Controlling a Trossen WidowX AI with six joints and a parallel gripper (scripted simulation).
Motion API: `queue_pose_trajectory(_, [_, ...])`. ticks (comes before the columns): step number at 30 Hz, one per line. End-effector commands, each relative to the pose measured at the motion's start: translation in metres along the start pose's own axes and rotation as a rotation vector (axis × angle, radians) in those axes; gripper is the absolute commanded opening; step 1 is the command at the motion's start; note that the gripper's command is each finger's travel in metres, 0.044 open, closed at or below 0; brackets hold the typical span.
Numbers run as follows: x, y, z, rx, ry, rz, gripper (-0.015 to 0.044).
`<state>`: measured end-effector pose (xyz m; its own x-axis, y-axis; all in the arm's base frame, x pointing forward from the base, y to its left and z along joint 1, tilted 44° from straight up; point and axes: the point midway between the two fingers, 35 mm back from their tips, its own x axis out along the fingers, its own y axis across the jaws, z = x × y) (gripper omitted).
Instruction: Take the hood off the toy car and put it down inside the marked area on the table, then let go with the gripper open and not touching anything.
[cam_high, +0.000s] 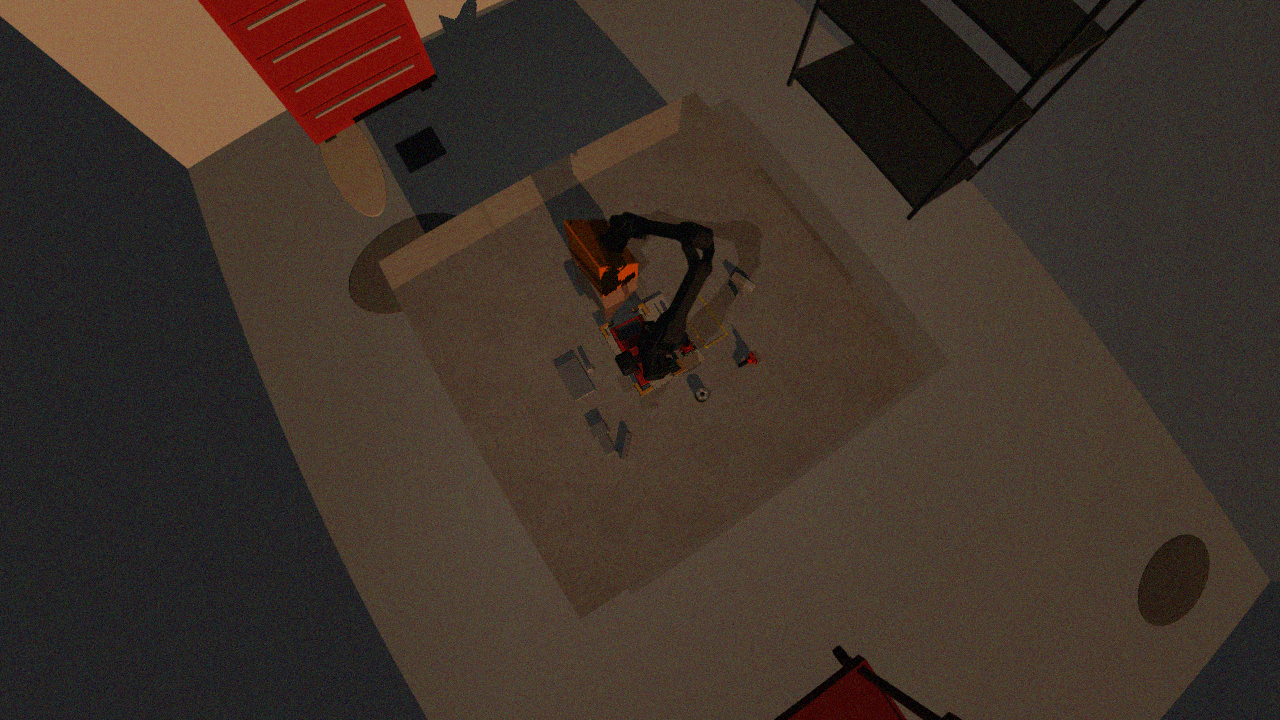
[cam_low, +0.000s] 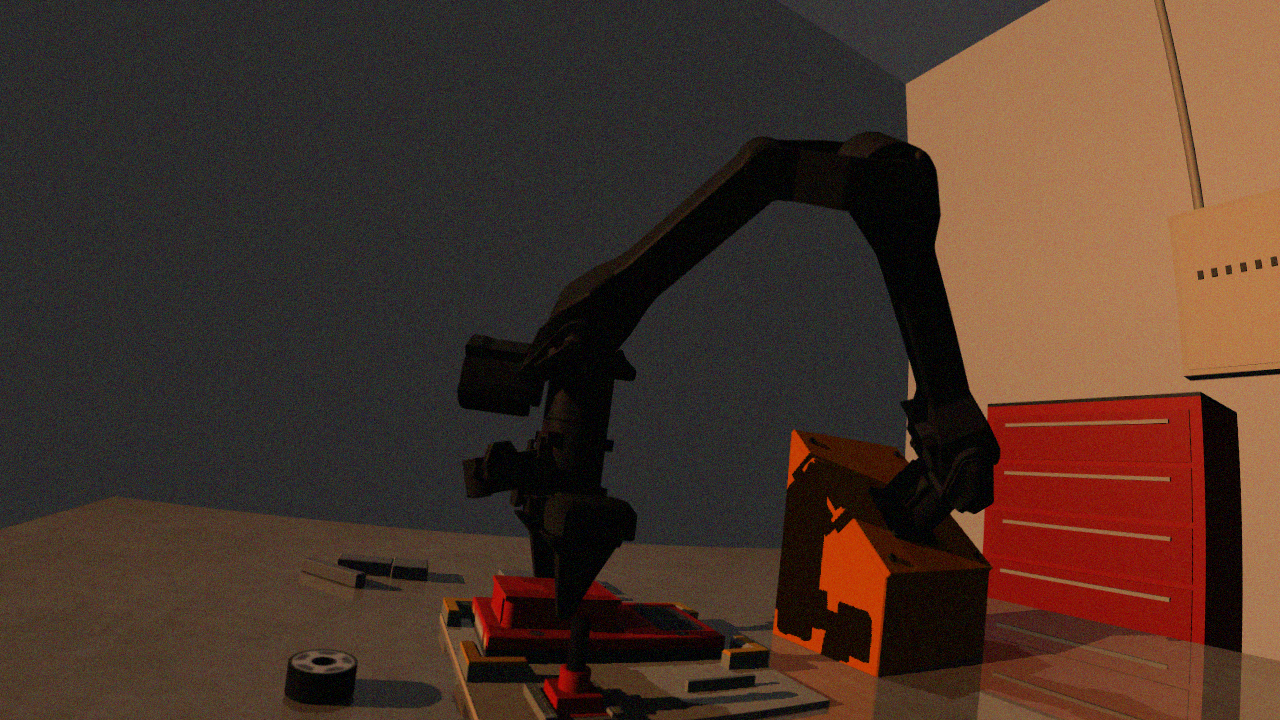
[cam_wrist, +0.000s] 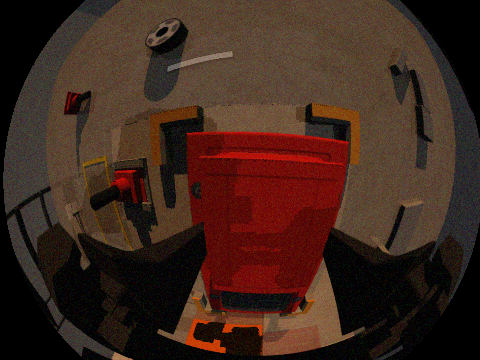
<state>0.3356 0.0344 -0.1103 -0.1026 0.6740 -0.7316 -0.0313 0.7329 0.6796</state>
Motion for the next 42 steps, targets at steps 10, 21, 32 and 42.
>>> queue_pose_trajectory(10, [-0.002, 0.000, 0.000, -0.001, 0.000, -0.001, 0.0163])
queue_pose_trajectory(21, [-0.009, 0.000, 0.000, 0.000, 0.000, -0.001, 0.0000])
queue_pose_trajectory(32, [-0.016, 0.000, 0.001, 0.000, 0.000, -0.002, 0.0000])
queue_pose_trajectory(42, [-0.023, -0.001, 0.000, 0.000, 0.000, -0.002, 0.0000])
